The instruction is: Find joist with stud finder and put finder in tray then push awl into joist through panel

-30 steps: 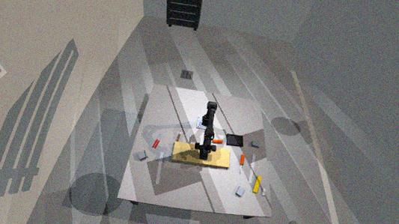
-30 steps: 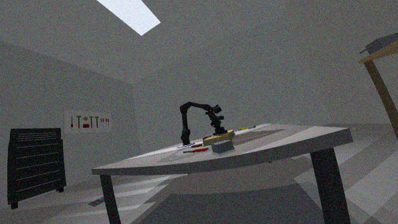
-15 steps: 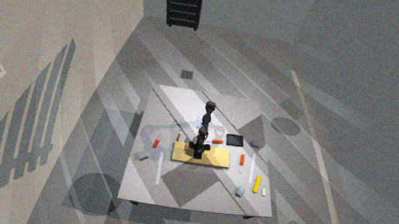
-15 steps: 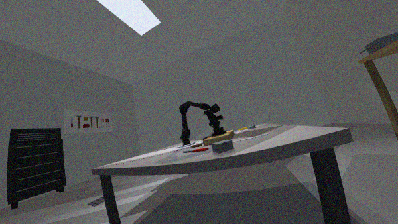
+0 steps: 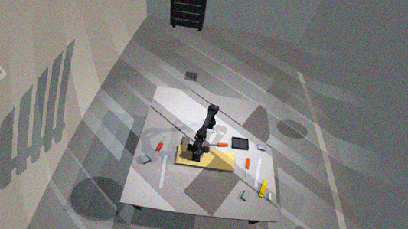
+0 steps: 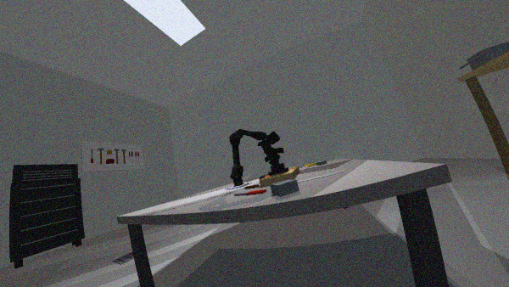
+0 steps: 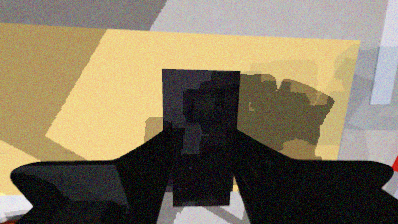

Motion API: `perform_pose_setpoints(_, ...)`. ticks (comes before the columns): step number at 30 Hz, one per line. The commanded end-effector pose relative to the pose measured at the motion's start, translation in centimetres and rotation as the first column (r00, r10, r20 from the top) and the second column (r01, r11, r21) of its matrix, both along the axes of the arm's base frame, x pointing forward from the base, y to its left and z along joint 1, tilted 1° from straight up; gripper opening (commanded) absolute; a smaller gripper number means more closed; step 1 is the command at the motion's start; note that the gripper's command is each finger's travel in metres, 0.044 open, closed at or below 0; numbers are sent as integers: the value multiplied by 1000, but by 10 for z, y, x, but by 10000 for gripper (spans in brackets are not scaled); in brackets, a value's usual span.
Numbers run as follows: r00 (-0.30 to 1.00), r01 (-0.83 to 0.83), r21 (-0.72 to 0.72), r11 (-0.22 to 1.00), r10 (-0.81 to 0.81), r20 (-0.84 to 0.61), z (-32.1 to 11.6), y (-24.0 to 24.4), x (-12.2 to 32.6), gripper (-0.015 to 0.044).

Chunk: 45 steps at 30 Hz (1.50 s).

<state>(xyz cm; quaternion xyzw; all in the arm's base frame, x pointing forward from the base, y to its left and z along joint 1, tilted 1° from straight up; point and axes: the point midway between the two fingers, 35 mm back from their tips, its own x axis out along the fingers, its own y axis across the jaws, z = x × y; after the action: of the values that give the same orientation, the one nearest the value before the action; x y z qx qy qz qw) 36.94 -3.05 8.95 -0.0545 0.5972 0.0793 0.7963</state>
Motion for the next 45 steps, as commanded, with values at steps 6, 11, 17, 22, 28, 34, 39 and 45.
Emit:
perform_pose_setpoints(6,1000,2,-4,1000,-2,1,0,-32,7,0)
perform_pose_setpoints(11,1000,2,-6,1000,-2,1,0,-50,10,0)
perform_pose_setpoints(17,1000,2,-7,1000,-2,1,0,-71,14,0)
perform_pose_setpoints(22,1000,2,-9,1000,-2,2,0,-89,17,0)
perform_pose_setpoints(28,1000,2,-10,1000,-2,2,0,-109,21,0)
perform_pose_setpoints(34,1000,4,-8,1000,-4,2,0,-106,20,0)
perform_pose_setpoints(39,1000,4,-8,1000,-4,2,0,-106,20,0)
perform_pose_setpoints(45,1000,4,-8,1000,-4,2,14,-107,22,0)
